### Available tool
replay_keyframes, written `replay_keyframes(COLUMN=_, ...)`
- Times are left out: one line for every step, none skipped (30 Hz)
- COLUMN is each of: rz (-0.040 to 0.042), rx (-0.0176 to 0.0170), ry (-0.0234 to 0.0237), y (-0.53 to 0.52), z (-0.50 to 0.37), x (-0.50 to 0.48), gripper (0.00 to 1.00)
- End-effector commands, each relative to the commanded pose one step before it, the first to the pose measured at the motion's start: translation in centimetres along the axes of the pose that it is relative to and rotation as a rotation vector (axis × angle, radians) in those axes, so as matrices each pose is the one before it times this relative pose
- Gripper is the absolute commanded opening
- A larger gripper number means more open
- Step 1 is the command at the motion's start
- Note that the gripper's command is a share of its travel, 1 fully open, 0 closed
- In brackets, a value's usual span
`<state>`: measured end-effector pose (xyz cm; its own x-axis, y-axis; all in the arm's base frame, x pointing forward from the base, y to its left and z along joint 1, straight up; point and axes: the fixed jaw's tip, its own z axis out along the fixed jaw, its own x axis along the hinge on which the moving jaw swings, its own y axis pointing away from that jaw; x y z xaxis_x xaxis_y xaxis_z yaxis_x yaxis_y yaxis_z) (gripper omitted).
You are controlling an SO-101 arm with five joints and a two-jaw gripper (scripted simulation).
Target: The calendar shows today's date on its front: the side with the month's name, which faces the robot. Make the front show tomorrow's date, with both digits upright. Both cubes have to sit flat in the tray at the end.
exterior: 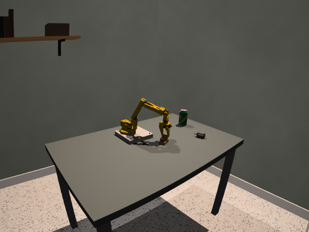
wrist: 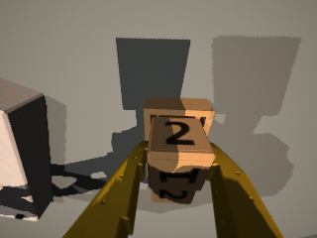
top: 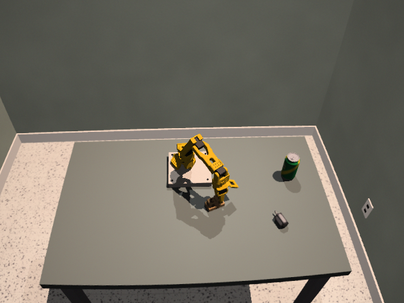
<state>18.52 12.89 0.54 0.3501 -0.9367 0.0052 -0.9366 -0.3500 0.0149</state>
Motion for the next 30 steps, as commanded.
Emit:
replay_keyframes(rz=-0.00253, rx=-0.00159, ry=-0.00109, y=-0.042, z=-0.1361, x=0.025, gripper=0.0)
replay_keyframes(rz=0.0, rx=0.0, ry=0.0, y=-0.001, z=-0.0192, x=-0.0012, gripper=0.0)
replay_keyframes(rz=0.0, rx=0.0, ry=0.0, y=-0.002, z=-0.0264, x=-0.0006, gripper=0.0)
replay_keyframes(rz=0.0, rx=0.0, ry=0.0, y=-0.002, z=-0.0324, x=-0.0011, gripper=0.0)
replay_keyframes(rz=0.0, rx=0.0, ry=0.0, y=-0.003, z=-0.036, x=-0.0011, gripper=0.0)
replay_keyframes(rz=0.0, rx=0.0, ry=0.0, y=-0.003, z=-0.0378, x=-0.0011, gripper=0.0)
replay_keyframes(rz=0.0, rx=0.0, ry=0.0, y=-0.002, z=-0.036, x=-0.0011, gripper=0.0)
replay_keyframes(rz=0.0, rx=0.0, ry=0.0, y=-0.002, z=-0.0324, x=-0.0005, gripper=0.0)
replay_keyframes(rz=0.0, rx=0.0, ry=0.0, y=-0.002, z=-0.0264, x=-0.0012, gripper=0.0)
replay_keyframes(rz=0.0, rx=0.0, ry=0.0, y=-0.001, z=-0.0192, x=0.0, gripper=0.0)
replay_keyframes(rz=0.0, rx=0.0, ry=0.0, y=-0.001, z=-0.0114, x=-0.0006, gripper=0.0)
replay_keyframes(rz=0.0, rx=0.0, ry=0.0, y=0.0, z=-0.0054, x=0.0, gripper=0.0)
replay_keyframes(rz=0.0, rx=0.0, ry=0.0, y=0.0, z=-0.0006, x=0.0, gripper=0.0)
replay_keyframes(rz=0.0, rx=0.0, ry=0.0, y=0.0, z=0.0, x=0.0, gripper=0.0)
replay_keyframes(rz=0.0, rx=0.0, ry=0.0, y=0.0, z=0.0, x=0.0, gripper=0.0)
replay_keyframes(rz=0.0, rx=-0.00002, ry=0.00002, y=0.0, z=-0.0011, x=-0.0001, gripper=0.0)
replay_keyframes(rz=0.0, rx=0.0, ry=0.0, y=-0.001, z=-0.0048, x=-0.0006, gripper=0.0)
replay_keyframes(rz=0.0, rx=0.0, ry=0.0, y=-0.002, z=-0.0114, x=-0.0006, gripper=0.0)
replay_keyframes(rz=0.0, rx=0.0, ry=0.0, y=-0.003, z=-0.0192, x=-0.0006, gripper=0.0)
replay_keyframes(rz=0.0, rx=0.0, ry=0.0, y=-0.004, z=-0.0264, x=-0.0018, gripper=0.0)
replay_keyframes(rz=0.0, rx=0.0, ry=0.0, y=-0.005, z=-0.0324, x=-0.0018, gripper=0.0)
replay_keyframes(rz=0.0, rx=0.0, ry=0.0, y=-0.005, z=-0.036, x=-0.0018, gripper=0.0)
replay_keyframes(rz=0.0, rx=0.0, ry=0.0, y=-0.005, z=-0.0378, x=-0.0018, gripper=0.0)
replay_keyframes(rz=0.0, rx=0.0, ry=0.0, y=-0.005, z=-0.036, x=-0.0018, gripper=0.0)
replay_keyframes(rz=0.0, rx=0.0, ry=0.0, y=-0.004, z=-0.0324, x=-0.0018, gripper=0.0)
replay_keyframes(rz=0.0, rx=0.0, ry=0.0, y=-0.004, z=-0.0264, x=-0.0012, gripper=0.0)
replay_keyframes(rz=0.0, rx=0.0, ry=0.0, y=-0.003, z=-0.0192, x=-0.0006, gripper=0.0)
replay_keyframes(rz=0.0, rx=0.0, ry=0.0, y=-0.002, z=-0.012, x=-0.0006, gripper=0.0)
replay_keyframes(rz=0.0, rx=0.0, ry=0.0, y=-0.001, z=-0.0048, x=-0.0006, gripper=0.0)
replay_keyframes(rz=0.0, rx=0.0, ry=0.0, y=0.0, z=-0.0006, x=0.0, gripper=0.0)
